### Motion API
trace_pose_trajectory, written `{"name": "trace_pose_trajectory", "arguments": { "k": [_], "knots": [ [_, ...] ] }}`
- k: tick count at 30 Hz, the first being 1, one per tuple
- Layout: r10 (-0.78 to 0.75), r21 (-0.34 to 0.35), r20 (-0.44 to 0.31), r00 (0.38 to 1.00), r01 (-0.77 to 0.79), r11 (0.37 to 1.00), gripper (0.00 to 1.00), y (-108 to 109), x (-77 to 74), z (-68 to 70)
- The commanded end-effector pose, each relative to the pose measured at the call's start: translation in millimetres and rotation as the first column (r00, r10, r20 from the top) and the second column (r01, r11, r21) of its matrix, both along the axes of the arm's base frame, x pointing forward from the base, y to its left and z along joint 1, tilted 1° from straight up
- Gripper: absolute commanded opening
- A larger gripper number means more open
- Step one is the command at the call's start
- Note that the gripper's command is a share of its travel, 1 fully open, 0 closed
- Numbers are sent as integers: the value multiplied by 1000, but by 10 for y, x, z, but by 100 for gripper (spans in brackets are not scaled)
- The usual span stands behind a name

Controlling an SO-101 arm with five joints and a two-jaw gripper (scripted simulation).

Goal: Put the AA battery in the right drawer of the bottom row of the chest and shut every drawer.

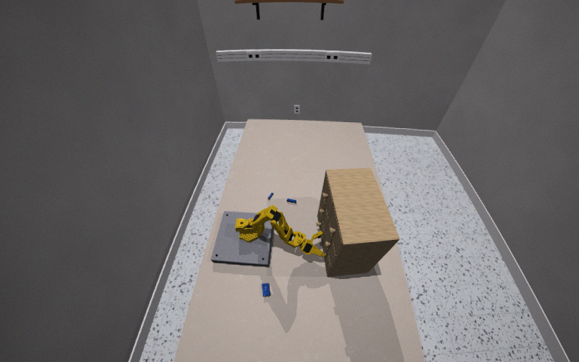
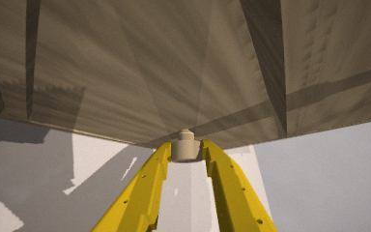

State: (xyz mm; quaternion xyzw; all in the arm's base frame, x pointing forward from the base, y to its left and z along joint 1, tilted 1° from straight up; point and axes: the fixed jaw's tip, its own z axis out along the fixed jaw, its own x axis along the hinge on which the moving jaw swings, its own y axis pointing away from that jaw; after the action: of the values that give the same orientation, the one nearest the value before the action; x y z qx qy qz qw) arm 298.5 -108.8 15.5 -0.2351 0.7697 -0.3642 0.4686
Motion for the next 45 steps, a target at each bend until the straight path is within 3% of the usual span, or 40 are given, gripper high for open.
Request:
{"name": "trace_pose_trajectory", "arguments": {
  "k": [1, 45],
  "knots": [
    [14, 12, -33, 999, -14, 1000, 0, 53, -34, -76],
    [-25, 10, -37, 999, 25, 1000, 0, -14, -195, -15]
  ]
}}
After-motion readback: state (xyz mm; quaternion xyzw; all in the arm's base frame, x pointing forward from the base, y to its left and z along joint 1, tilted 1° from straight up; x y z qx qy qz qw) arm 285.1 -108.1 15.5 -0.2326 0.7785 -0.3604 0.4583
